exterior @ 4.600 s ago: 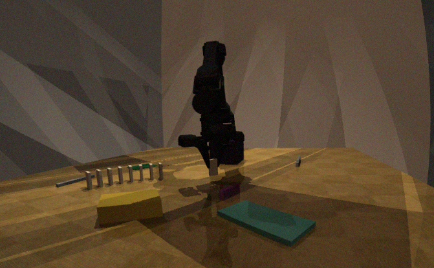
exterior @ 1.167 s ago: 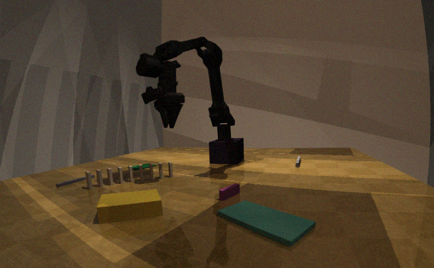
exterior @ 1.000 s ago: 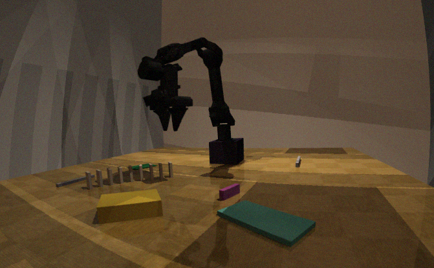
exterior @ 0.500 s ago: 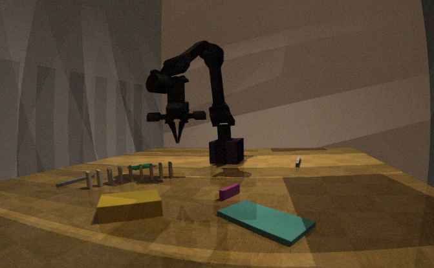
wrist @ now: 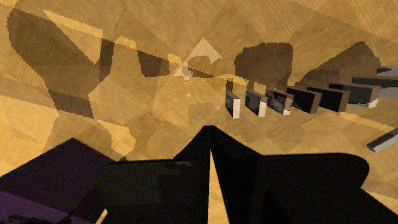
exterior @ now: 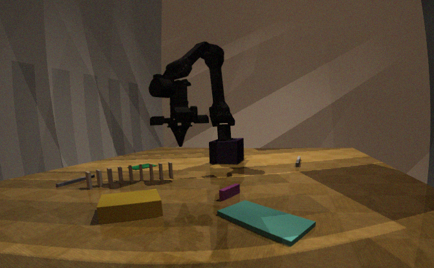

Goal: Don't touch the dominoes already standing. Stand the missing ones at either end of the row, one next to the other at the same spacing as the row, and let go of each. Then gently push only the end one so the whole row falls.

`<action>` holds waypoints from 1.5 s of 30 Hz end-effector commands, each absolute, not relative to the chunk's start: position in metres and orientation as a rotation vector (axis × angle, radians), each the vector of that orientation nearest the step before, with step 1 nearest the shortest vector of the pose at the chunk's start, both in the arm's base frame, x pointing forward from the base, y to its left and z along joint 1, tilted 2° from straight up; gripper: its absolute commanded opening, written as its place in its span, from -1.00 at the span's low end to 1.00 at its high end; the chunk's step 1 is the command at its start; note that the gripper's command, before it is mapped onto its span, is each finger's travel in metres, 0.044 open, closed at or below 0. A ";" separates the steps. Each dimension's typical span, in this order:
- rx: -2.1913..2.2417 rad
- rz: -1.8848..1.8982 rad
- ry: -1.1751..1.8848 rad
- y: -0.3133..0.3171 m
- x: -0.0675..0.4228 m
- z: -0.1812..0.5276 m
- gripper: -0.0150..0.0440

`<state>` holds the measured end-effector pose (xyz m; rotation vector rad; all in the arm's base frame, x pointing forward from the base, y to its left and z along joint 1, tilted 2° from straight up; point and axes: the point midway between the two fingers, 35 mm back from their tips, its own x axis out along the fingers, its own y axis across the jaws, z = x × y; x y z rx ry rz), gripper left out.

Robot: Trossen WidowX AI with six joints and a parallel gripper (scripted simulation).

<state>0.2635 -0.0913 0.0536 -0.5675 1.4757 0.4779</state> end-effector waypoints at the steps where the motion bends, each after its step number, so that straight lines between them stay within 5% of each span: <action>1: -0.572 0.484 1.471 -0.091 0.264 0.053 -0.49; 32: -0.572 0.484 1.471 -0.091 0.264 0.053 -0.49; 45: -0.572 0.484 1.472 -0.094 0.267 -0.027 -0.49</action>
